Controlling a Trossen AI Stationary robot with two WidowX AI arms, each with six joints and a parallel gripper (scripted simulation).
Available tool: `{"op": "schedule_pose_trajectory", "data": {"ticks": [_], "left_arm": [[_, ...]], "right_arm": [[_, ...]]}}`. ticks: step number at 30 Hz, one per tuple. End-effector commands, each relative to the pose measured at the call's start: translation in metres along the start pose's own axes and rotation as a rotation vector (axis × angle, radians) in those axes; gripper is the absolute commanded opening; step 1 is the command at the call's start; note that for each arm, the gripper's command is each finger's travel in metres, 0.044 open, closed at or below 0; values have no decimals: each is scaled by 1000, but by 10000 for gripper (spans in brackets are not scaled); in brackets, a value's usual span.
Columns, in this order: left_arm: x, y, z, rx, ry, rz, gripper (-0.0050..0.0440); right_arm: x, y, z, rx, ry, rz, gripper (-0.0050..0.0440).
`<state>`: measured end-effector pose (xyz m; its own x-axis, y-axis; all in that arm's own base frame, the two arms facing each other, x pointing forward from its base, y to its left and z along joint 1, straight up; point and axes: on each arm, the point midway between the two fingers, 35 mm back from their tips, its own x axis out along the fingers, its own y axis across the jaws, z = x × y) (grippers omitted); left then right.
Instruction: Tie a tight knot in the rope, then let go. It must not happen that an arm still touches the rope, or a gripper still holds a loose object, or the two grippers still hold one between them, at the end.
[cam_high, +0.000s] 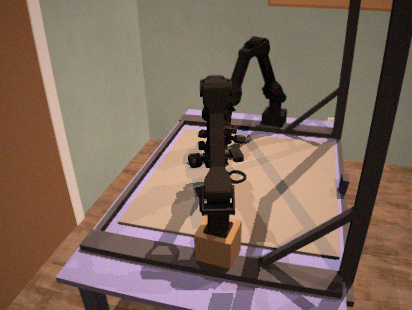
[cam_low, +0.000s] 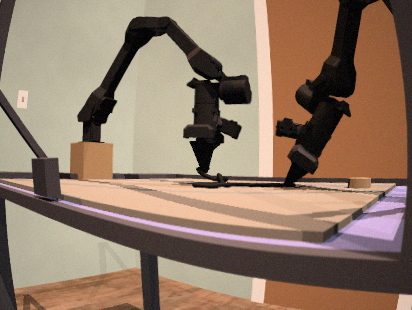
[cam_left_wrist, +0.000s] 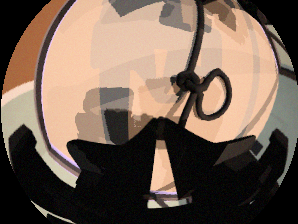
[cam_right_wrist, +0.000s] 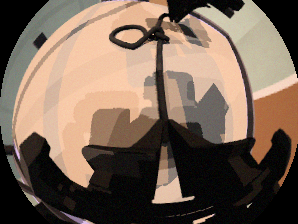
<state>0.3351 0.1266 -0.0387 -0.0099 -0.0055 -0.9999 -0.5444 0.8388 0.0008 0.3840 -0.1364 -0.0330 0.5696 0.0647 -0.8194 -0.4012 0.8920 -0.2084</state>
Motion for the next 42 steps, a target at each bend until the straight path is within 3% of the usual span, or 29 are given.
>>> {"op": "schedule_pose_trajectory", "data": {"ticks": [1,20,42], "left_arm": [[-12,-1,7,4,-36,-6,15],[-12,0,7,4,-36,-6,15],[-21,60,-16,4,-35,-2,15]], "right_arm": [[-4,-5,6,-8,-17,-15,30],[-4,-5,6,-8,-17,-15,30],[-4,-5,6,-8,-17,-15,30]]}}
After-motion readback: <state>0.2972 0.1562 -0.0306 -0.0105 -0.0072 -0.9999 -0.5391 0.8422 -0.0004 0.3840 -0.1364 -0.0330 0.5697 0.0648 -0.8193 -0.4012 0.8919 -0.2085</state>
